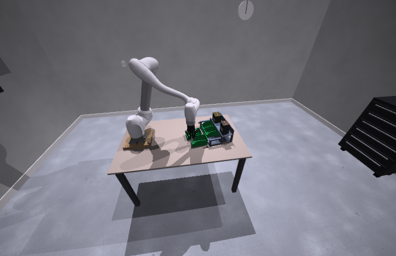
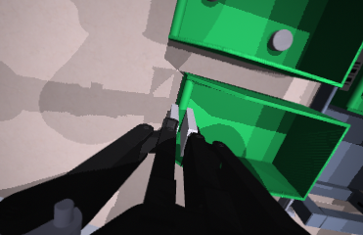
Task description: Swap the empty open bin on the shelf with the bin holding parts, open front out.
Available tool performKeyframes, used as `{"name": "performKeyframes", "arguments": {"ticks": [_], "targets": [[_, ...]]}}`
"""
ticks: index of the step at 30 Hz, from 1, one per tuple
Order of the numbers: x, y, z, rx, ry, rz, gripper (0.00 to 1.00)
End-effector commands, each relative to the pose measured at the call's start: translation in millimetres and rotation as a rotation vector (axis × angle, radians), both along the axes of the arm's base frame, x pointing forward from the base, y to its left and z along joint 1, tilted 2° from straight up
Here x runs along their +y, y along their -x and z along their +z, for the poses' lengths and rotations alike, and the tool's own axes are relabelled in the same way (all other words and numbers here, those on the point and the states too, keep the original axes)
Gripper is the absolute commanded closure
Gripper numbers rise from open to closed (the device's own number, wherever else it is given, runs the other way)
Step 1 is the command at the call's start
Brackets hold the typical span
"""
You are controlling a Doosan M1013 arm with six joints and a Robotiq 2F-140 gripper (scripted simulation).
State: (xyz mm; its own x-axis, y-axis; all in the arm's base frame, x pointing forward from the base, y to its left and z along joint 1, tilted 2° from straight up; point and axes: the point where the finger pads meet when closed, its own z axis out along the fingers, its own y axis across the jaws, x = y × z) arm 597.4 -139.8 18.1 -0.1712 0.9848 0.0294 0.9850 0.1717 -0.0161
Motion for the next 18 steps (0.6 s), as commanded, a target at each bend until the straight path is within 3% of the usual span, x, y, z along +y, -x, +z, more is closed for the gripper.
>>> {"name": "performKeyframes", "arguments": {"ticks": [1,18], "targets": [[0.1,0.0,-2.5,0.0,0.0,0.0,0.9],[0.3,0.2,-8.7,0.0,0.0,0.0,0.9]]}}
